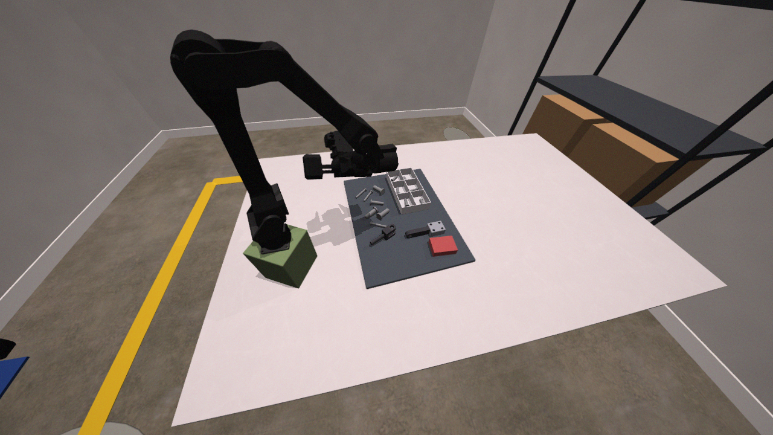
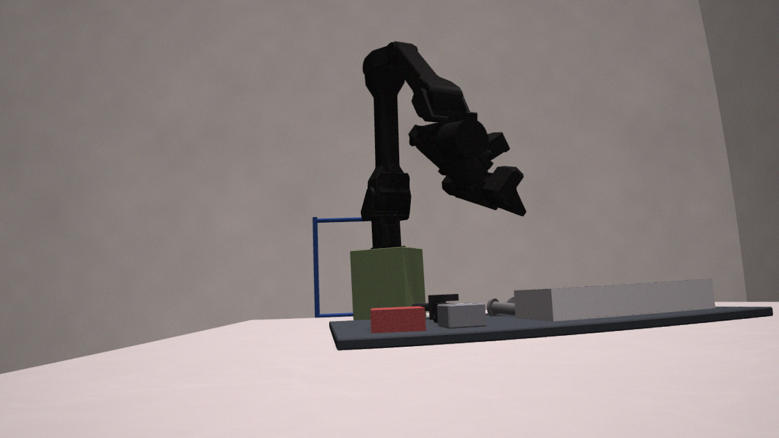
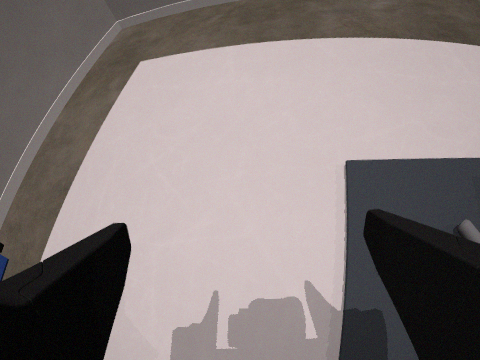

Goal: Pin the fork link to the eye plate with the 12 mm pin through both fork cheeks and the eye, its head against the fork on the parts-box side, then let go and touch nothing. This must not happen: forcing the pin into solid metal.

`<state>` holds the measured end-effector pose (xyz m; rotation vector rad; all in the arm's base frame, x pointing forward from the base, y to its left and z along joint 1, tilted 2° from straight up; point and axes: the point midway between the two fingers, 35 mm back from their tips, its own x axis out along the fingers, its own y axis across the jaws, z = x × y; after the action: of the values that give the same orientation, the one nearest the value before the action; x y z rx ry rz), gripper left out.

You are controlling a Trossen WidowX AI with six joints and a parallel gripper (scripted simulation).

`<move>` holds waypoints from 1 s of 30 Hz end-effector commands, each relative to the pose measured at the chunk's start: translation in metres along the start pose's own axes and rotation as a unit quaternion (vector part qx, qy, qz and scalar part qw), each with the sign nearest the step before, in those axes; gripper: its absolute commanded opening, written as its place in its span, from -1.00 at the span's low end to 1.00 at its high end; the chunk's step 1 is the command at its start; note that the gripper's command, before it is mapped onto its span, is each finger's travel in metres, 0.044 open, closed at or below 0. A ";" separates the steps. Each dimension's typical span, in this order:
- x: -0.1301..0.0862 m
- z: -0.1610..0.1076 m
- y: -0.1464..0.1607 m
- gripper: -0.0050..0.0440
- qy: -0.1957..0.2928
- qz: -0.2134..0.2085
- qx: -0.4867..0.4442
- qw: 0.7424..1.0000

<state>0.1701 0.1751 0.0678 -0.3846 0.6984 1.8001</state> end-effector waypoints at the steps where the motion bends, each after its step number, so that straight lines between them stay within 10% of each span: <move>1: 0.000 0.000 0.000 0.84 0.000 0.000 0.000 1.000; 17: 0.000 0.000 0.000 0.84 0.000 0.000 0.000 1.000; 30: -0.017 -0.101 -0.029 -0.44 0.171 -0.164 0.339 0.910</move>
<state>0.1924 0.1242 0.0099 -0.3567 1.2270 1.2888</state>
